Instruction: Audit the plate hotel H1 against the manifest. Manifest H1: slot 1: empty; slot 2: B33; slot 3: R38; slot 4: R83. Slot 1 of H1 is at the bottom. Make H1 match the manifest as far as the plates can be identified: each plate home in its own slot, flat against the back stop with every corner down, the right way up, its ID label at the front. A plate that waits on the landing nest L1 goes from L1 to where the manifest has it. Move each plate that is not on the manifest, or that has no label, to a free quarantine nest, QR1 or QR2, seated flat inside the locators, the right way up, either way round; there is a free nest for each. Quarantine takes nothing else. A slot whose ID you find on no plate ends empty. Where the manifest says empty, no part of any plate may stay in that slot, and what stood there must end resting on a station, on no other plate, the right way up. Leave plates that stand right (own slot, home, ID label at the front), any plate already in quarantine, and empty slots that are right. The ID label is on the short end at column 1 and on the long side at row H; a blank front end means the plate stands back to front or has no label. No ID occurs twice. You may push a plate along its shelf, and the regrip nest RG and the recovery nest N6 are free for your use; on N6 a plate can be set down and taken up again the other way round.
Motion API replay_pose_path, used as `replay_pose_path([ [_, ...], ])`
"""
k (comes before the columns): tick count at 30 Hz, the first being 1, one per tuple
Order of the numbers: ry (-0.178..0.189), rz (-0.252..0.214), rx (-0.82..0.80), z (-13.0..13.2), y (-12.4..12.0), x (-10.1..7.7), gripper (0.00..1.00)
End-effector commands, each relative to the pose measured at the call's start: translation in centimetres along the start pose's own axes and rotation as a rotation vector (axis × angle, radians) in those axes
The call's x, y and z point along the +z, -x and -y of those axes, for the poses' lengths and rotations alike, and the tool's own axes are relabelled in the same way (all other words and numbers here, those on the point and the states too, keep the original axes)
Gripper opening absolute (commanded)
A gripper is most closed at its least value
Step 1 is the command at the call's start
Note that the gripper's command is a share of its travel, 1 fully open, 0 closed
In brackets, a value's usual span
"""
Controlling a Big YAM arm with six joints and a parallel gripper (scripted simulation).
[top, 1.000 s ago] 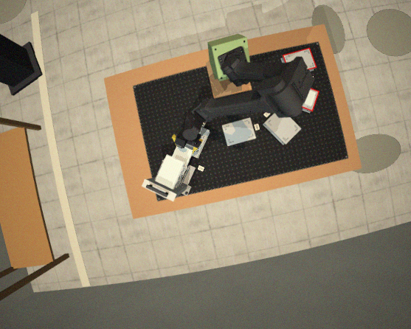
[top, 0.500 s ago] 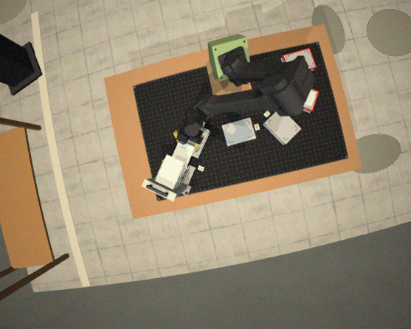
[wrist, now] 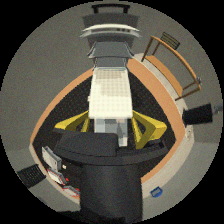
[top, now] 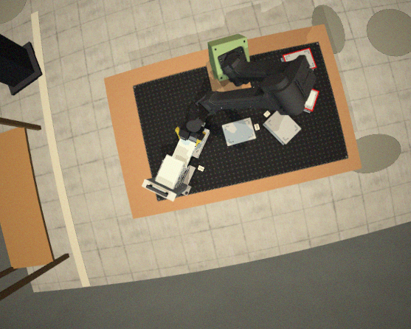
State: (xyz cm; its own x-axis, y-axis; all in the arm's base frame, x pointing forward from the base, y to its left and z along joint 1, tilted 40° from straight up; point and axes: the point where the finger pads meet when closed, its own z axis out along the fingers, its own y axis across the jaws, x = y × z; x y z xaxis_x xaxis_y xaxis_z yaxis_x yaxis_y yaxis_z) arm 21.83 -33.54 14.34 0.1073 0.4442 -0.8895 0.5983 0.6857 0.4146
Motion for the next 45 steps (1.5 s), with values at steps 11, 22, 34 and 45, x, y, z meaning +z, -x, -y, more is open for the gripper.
replay_pose_path([
  [11,-0.006,0.043,-0.035,0.2,0.2,-1.7,0.86],
  [22,-0.007,0.041,-0.034,0.2,-0.8,-2.6,0.86],
  [34,-0.014,0.021,-0.017,0.6,-2.7,-3.1,0.86],
  [45,-0.014,0.020,-0.017,0.5,-4.0,-3.8,0.86],
])
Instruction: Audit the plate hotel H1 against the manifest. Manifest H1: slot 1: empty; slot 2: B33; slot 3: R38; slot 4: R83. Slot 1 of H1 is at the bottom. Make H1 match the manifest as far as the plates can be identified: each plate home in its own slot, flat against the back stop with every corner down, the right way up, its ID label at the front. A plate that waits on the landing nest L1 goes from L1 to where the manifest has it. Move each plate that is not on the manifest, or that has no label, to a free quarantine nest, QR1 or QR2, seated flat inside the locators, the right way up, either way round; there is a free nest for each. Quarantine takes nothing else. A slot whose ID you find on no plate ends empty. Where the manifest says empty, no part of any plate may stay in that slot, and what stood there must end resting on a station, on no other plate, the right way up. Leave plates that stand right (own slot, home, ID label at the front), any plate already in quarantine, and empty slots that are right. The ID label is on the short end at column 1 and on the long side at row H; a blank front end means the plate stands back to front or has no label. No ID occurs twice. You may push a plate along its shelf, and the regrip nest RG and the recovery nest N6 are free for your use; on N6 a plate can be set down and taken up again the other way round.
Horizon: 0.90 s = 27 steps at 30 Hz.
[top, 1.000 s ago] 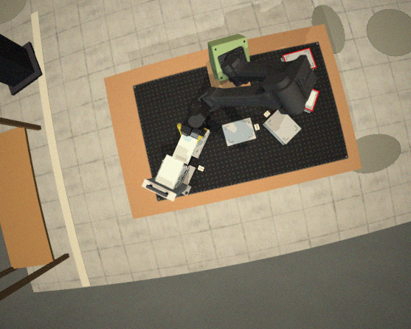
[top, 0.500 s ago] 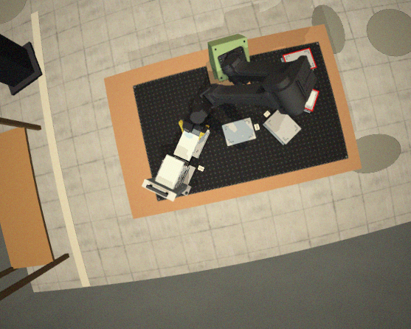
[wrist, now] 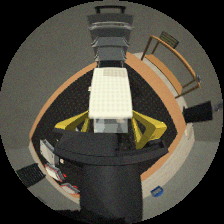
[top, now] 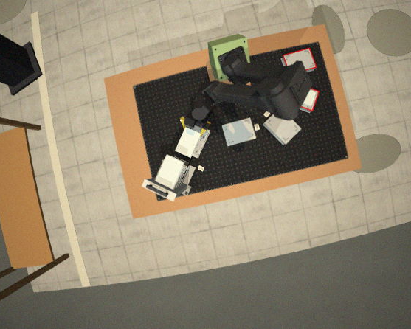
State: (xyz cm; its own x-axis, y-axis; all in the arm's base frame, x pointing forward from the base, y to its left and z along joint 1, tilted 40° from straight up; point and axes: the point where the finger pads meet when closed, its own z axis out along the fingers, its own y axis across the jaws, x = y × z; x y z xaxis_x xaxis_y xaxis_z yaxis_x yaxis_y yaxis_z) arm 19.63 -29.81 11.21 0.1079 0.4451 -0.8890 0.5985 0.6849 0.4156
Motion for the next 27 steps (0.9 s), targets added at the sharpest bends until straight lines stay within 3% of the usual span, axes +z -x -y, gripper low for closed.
replay_pose_path([
  [1,-0.014,0.020,-0.019,0.5,0.1,-0.5,0.86],
  [14,-0.014,0.020,-0.018,0.5,-1.3,-1.3,0.86],
  [19,0.007,0.015,-0.018,-0.2,-1.5,-0.6,0.86],
  [27,0.007,0.016,-0.009,-0.2,-1.6,-0.4,0.86],
])
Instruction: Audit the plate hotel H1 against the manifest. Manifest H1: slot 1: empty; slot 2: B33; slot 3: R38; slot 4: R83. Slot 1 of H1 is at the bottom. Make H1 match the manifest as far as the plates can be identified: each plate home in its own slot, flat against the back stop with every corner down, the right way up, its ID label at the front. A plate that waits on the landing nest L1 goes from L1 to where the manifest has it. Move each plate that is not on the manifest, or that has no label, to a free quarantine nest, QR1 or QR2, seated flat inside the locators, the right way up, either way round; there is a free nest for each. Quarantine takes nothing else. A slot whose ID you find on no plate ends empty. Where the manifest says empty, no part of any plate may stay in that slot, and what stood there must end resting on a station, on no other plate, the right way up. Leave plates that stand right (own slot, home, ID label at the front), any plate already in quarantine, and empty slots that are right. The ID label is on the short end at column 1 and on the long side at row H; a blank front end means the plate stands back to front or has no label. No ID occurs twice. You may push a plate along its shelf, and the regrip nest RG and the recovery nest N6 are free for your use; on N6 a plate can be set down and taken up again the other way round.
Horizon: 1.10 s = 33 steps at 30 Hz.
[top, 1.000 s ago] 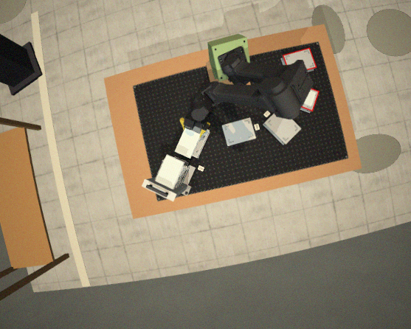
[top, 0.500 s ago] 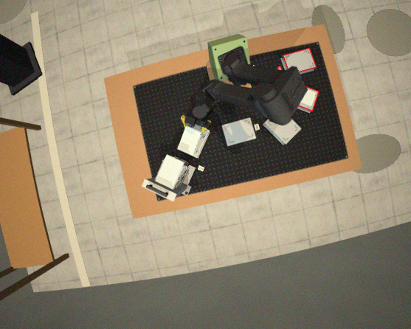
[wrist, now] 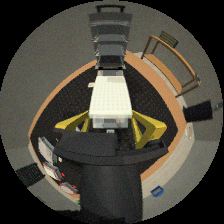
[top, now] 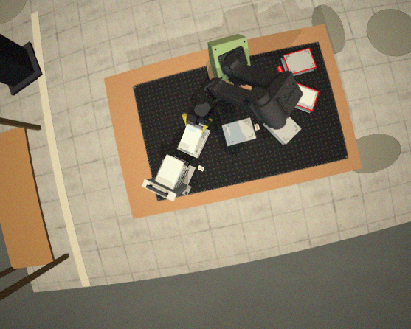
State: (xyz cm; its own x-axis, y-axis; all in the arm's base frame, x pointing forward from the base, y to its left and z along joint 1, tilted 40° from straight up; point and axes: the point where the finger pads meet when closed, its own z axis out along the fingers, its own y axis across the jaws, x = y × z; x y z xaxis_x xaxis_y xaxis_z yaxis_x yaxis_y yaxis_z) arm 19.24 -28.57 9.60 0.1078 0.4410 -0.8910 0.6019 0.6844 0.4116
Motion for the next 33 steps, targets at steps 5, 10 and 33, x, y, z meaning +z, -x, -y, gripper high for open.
replay_pose_path([
  [5,0.011,0.014,-0.003,-0.3,0.2,0.5,0.86],
  [10,0.012,0.015,-0.003,-0.3,0.0,0.7,0.86],
  [33,0.012,0.016,-0.003,-0.3,-0.6,1.4,0.86],
])
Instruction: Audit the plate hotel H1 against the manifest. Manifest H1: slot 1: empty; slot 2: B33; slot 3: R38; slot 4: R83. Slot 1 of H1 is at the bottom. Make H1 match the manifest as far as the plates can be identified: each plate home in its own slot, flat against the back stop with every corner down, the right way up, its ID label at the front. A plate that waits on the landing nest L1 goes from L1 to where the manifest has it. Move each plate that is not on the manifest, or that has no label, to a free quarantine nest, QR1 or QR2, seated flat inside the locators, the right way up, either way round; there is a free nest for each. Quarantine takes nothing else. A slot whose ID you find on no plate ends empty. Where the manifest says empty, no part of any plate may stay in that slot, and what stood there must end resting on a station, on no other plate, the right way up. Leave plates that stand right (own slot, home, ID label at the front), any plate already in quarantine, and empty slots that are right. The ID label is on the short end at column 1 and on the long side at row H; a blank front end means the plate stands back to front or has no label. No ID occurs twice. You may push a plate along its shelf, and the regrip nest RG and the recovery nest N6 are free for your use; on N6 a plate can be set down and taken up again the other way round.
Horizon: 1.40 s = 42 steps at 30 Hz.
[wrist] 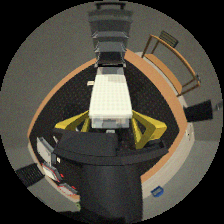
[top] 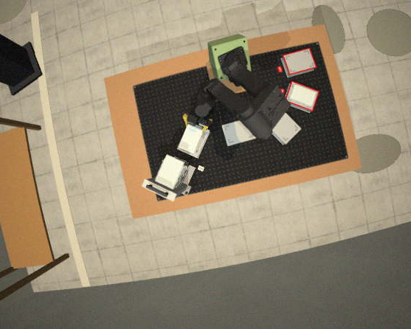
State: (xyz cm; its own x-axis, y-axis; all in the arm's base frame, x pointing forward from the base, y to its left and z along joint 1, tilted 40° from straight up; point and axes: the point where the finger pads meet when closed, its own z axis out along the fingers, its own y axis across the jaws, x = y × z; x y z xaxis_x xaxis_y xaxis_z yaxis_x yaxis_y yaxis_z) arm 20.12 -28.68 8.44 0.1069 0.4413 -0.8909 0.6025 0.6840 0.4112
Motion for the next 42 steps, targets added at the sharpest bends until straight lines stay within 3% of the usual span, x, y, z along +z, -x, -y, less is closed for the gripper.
replay_pose_path([
  [1,0.013,0.017,-0.003,-0.3,0.4,0.5,0.86],
  [42,0.013,0.016,-0.001,-0.3,-1.0,1.7,0.86],
])
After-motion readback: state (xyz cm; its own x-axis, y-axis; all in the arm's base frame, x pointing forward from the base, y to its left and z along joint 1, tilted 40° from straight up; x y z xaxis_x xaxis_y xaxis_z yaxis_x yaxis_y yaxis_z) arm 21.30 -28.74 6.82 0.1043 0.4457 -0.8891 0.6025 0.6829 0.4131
